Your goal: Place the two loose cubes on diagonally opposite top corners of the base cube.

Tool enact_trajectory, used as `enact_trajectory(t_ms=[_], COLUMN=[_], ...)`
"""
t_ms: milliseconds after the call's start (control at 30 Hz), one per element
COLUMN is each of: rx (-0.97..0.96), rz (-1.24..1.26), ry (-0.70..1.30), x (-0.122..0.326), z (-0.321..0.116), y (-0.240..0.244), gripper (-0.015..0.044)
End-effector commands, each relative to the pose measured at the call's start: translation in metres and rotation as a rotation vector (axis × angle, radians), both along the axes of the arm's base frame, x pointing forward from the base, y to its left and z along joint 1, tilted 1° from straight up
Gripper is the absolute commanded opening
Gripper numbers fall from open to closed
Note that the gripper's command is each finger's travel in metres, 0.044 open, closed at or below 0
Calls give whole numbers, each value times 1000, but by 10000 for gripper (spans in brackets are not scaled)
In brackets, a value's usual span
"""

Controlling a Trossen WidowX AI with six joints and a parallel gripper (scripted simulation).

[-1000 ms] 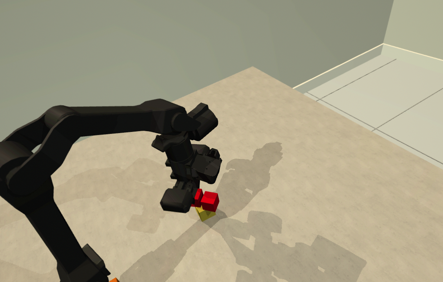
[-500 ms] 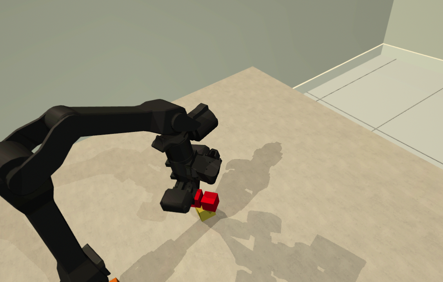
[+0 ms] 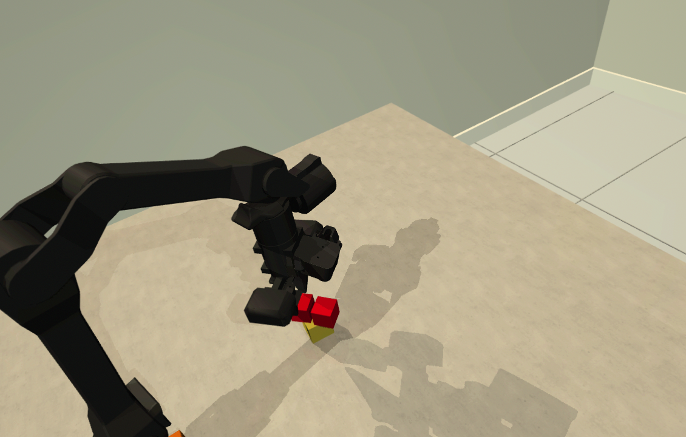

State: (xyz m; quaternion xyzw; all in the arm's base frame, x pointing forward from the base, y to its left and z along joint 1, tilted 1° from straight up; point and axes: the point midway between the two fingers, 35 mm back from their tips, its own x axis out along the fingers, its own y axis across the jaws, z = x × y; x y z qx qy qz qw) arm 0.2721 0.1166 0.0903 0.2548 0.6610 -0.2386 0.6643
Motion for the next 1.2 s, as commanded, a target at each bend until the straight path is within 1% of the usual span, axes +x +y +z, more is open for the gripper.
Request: enact_trajectory(t_ms=[0,933,1100,1167], rx=[4,4,4,3], rz=[1,1,1,-1], ry=[-9,-9,-9,-7], x=[2,1,1,0], z=[8,52,53,54], y=[1,0,-1,-1], gripper=[205,205,205,258])
